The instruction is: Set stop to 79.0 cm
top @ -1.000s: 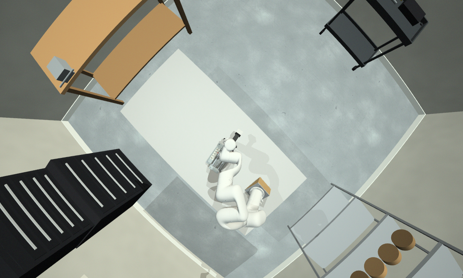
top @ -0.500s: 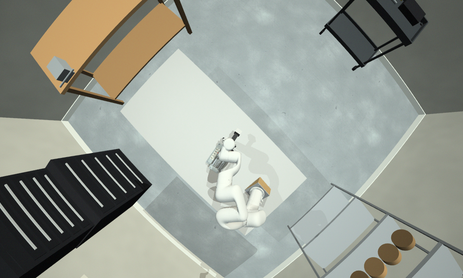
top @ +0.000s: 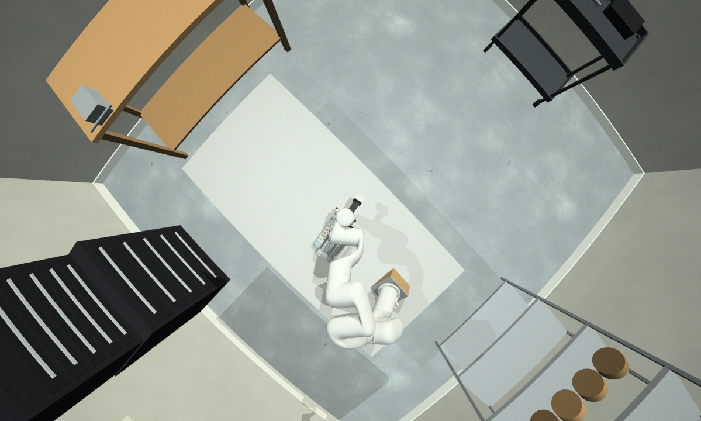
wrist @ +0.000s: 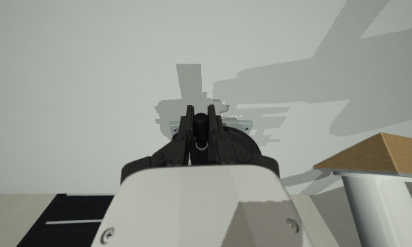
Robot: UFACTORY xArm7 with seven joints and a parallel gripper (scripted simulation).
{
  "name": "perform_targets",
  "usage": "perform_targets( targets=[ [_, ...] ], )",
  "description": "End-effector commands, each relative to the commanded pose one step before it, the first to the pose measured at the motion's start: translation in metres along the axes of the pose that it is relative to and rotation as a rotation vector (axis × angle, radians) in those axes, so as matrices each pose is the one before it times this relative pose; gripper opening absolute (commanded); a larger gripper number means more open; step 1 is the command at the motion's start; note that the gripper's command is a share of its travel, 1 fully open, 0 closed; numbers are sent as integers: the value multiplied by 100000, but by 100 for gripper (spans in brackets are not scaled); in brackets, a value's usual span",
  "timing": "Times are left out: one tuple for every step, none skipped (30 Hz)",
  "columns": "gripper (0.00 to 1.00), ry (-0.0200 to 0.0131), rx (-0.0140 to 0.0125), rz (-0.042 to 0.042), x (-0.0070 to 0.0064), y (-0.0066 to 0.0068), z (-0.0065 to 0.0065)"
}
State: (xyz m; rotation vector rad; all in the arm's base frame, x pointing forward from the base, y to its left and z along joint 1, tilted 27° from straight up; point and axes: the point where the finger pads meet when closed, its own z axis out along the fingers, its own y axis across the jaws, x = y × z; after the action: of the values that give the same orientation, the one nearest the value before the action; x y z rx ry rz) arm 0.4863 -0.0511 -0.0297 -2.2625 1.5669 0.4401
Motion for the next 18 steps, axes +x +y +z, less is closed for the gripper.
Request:
perform_targets(
  targets=[
    [6,274,208,127,145,-194,-989],
    [6,0,0,-1,-1,-17,-155],
    [6,0,0,0,0,0,0],
    [6,0,0,0,0,0,0],
    [6,0,1,1,1,10,-172],
    [6,0,0,0,0,11,-175],
    [6,0,-1,0,0,12,-177],
    [6,0,1,0,0,39,-186],
    [6,0,0,0,0,46,-189],
    [6,0,-1,0,-1,47,-192],
    [6,0,1,0,1,68,-159],
    [6,0,0,0,0,70,-160],
    [6,0,-1,0,0,71,-161],
    [6,0,1,0,0,85,-140],
    [6,0,1,0,0,89,-135],
    [6,0,-1,0,0,91,-136],
    [6,0,0,0,0,98,-128],
    [6,0,1,0,0,107,-113]
  ],
)
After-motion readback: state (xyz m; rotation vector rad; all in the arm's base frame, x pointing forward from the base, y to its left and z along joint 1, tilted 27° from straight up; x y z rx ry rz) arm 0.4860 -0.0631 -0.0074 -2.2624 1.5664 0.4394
